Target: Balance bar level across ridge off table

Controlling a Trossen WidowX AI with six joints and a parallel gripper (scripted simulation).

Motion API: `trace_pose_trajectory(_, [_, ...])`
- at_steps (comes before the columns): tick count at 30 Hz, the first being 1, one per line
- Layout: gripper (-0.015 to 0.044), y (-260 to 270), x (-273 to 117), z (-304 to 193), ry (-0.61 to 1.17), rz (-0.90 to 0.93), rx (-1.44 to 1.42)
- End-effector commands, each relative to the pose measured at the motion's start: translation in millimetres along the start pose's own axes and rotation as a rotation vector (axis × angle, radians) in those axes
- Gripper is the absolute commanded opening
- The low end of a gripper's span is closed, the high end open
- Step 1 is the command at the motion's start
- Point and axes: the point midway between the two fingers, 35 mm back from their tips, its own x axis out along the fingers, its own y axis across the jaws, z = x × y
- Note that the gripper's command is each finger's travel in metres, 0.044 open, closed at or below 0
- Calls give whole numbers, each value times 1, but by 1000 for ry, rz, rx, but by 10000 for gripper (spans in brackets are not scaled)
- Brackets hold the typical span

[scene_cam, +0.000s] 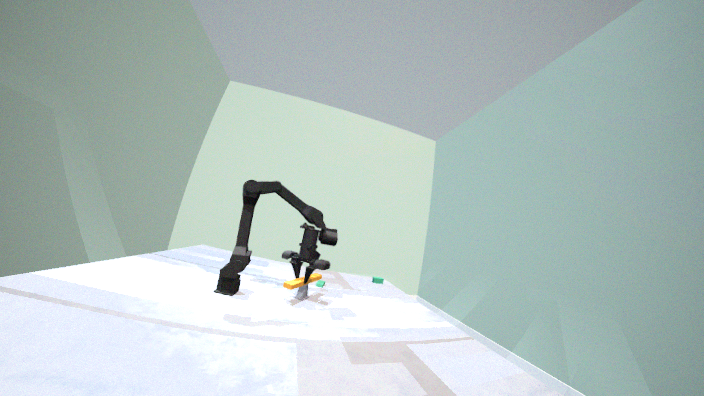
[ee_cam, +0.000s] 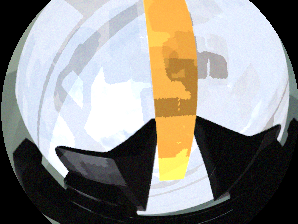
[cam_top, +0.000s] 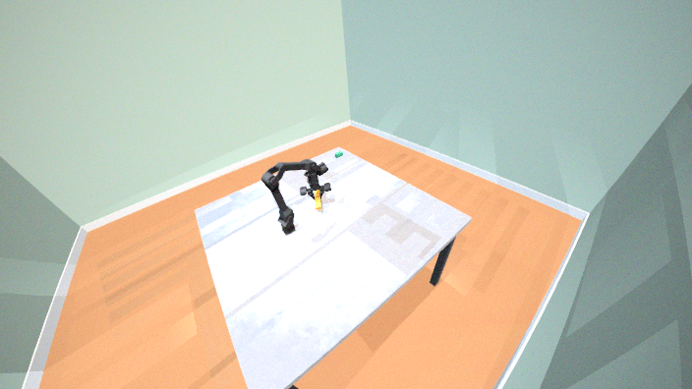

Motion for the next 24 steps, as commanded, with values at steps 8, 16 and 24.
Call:
trace_pose_trajectory(8, [0, 0, 0, 0, 0, 0, 0])
trace_pose_trajectory(16, [157, 0, 0, 0, 0, 0, 0])
trace_pose_trajectory(24, [167, 0, 0, 0, 0, 0, 0])
